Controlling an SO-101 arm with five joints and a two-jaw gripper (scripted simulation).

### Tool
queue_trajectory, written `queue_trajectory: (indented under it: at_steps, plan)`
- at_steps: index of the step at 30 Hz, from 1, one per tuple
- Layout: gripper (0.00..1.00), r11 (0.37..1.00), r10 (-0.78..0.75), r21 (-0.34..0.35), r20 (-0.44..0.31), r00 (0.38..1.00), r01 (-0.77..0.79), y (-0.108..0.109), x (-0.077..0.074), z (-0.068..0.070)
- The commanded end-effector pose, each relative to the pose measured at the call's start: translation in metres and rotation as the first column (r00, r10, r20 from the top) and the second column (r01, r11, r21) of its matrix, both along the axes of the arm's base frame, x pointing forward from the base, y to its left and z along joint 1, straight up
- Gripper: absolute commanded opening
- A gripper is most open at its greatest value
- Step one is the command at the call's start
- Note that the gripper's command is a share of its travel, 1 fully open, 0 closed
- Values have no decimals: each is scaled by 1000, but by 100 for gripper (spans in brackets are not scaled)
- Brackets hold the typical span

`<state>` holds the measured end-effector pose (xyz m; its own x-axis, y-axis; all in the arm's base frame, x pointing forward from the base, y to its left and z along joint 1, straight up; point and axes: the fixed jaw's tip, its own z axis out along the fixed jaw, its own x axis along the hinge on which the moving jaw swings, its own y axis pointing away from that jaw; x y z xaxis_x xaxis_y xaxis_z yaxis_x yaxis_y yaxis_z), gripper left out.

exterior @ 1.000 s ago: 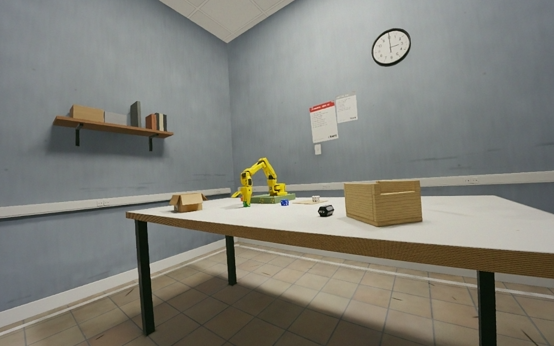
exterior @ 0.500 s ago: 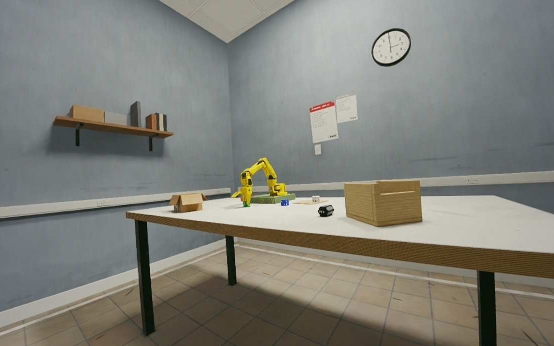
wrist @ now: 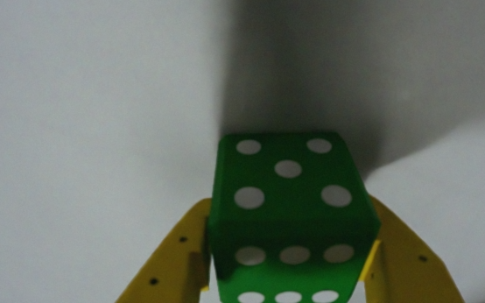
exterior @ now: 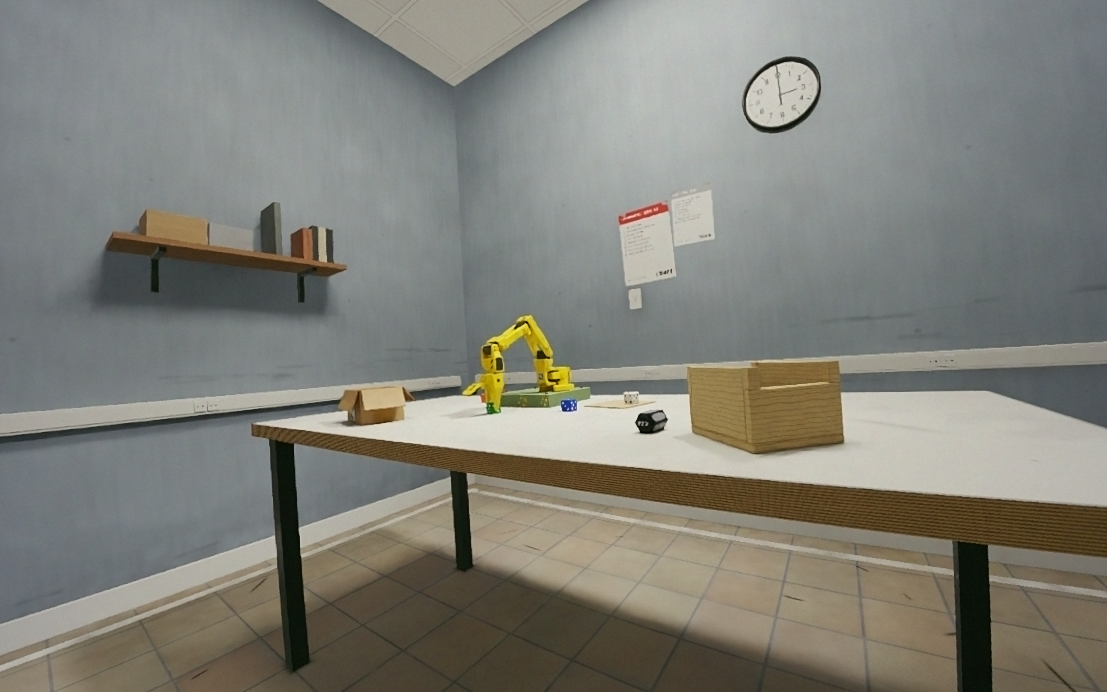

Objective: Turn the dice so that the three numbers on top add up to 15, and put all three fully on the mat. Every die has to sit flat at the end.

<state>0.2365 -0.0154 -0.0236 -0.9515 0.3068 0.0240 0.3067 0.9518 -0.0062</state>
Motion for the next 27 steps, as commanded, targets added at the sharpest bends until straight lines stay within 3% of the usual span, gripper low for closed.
queue_trajectory:
  at_steps: [1,16,27]
  plan:
    - [0,1000,-7,1,1,1000,7,-2,0,10]
    - [0,1000,-7,0,1,1000,7,3,1,44]
    - [0,1000,-3,0,1,1000,3,4,1,47]
